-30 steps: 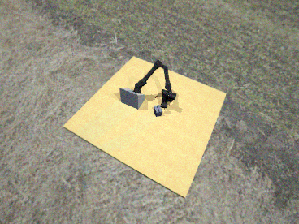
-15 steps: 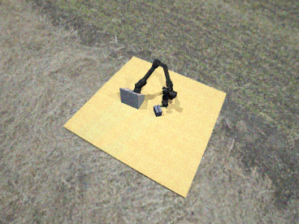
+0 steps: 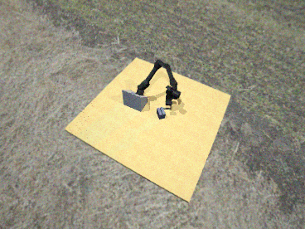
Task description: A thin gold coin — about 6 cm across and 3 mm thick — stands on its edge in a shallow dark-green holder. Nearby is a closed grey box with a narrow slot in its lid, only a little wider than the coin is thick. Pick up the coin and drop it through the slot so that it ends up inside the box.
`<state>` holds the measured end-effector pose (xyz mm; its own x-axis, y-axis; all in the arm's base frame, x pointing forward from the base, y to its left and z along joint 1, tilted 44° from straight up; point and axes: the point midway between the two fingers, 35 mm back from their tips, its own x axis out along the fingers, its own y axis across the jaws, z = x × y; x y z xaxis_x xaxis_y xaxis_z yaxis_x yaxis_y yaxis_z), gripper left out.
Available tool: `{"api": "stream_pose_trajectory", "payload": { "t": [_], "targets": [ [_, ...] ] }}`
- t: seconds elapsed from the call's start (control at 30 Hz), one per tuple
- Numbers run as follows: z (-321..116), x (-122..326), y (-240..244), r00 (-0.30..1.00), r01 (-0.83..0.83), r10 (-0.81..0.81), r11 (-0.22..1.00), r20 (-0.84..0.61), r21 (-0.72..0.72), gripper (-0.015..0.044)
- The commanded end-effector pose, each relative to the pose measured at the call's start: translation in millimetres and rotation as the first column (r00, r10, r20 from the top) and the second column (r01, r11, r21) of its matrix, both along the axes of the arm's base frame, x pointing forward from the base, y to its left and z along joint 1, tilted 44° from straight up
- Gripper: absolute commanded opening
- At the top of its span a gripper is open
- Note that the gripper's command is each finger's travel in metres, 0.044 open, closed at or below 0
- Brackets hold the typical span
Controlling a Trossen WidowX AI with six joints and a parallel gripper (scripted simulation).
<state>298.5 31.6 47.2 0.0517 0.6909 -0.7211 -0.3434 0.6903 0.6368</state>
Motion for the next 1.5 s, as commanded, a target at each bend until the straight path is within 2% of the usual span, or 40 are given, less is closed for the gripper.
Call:
{"api": "stream_pose_trajectory", "payload": {
  "t": [0.0, 0.27, 0.5, 0.83, 1.23, 1.47],
  "targets": [
    [7.3, 0.9, -4.5, 1.000, -0.006, 0.006, 1.000, 0.013, -0.006, 0.0000],
    [6.7, -0.2, -5.4, 0.979, 0.153, -0.152, 0.988, -0.138, -0.005, 0.0000],
    [6.0, -1.5, -6.4, 0.902, 0.319, -0.313, 0.947, -0.296, -0.031, 0.0000],
    [5.1, -3.3, -7.7, 0.706, 0.525, -0.506, 0.843, -0.495, -0.113, 0.0000],
    [4.0, -5.5, -9.2, 0.373, 0.696, -0.653, 0.667, -0.660, -0.267, 0.0000],
    [3.9, -5.5, -9.3, 0.350, 0.703, -0.658, 0.655, -0.667, -0.278, 0.0000]
  ]
}}
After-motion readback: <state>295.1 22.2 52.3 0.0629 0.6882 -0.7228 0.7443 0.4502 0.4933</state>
